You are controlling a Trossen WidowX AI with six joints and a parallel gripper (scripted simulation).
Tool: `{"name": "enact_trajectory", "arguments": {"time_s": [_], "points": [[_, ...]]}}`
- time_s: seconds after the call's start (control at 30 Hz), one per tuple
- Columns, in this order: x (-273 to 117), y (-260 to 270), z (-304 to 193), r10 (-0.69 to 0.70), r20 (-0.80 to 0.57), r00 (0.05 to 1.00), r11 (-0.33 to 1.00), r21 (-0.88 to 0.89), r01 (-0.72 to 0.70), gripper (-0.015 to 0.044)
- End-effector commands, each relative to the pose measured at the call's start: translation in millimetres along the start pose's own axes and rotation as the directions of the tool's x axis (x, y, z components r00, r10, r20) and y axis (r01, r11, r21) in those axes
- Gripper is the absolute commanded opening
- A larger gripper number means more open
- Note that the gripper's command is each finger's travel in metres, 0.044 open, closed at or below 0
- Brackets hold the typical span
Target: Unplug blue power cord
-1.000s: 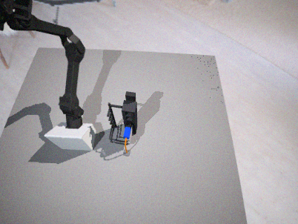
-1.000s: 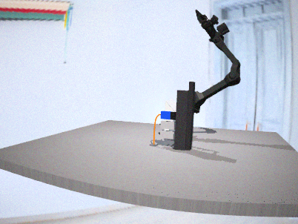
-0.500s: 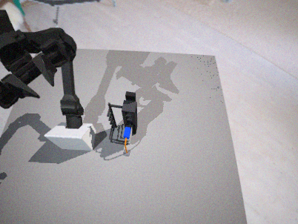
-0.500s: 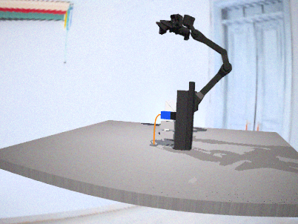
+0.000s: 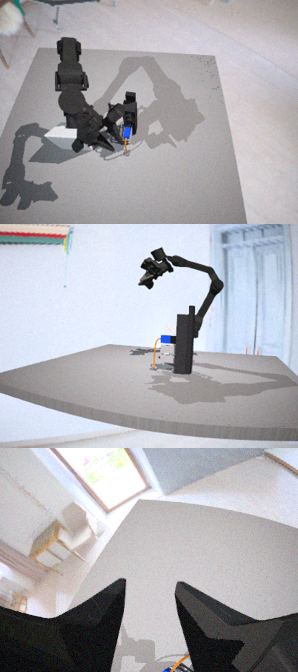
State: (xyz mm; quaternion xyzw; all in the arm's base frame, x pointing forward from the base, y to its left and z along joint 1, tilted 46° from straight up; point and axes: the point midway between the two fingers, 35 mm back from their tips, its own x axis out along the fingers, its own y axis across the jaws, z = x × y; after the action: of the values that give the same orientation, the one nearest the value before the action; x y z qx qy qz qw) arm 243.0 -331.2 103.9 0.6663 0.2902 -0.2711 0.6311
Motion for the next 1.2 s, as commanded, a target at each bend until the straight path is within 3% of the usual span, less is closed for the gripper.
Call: {"name": "enact_trajectory", "arguments": {"time_s": [0.0,0.13,0.37,1.17], "points": [[47.4,-14.8,-53.7,-0.135,-0.219,0.966,0.980,0.112,0.162,0.0160],[79.9,-31.8,-113.0,-0.278,-0.425,0.862,0.915,0.157,0.372,0.0160],[98.8,-63.1,-204.5,-0.493,-0.662,0.565,0.694,0.093,0.714,0.0160],[90.8,-51.5,-222.4,-0.497,-0.667,0.555,0.686,0.089,0.722,0.0160]]}}
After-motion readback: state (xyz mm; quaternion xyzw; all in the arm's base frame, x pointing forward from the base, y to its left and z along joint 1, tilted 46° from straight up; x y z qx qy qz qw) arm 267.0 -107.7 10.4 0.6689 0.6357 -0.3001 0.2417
